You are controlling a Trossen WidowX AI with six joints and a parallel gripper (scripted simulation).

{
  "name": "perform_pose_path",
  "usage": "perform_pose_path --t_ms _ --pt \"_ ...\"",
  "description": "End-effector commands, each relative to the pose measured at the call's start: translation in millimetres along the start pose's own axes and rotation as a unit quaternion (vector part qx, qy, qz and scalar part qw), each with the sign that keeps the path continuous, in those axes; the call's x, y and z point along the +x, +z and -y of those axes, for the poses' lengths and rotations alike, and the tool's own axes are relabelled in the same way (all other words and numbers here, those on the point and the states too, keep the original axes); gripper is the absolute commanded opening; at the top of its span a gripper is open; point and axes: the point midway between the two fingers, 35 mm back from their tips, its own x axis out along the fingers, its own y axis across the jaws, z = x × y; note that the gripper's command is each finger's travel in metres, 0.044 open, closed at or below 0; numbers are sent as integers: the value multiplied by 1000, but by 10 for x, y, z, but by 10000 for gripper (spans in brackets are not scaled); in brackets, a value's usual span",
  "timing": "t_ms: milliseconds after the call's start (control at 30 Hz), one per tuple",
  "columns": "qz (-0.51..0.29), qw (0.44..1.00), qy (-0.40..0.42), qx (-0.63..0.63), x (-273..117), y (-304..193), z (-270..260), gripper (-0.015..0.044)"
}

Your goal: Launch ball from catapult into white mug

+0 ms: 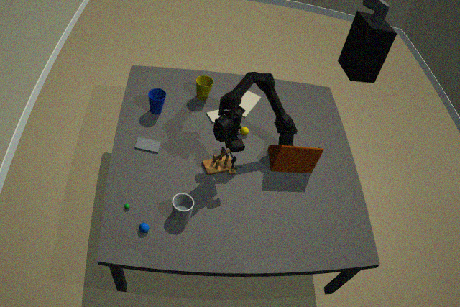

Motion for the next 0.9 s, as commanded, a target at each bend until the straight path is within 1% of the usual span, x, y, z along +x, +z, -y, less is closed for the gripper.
perform_pose_path --t_ms 0,300,867 --pt "0 1000 -4 1 4 -3 7 0" --pt "0 1000 -4 1 22 -11 6 0" --pt "-1 1000 -4 1 251 -131 5 0"
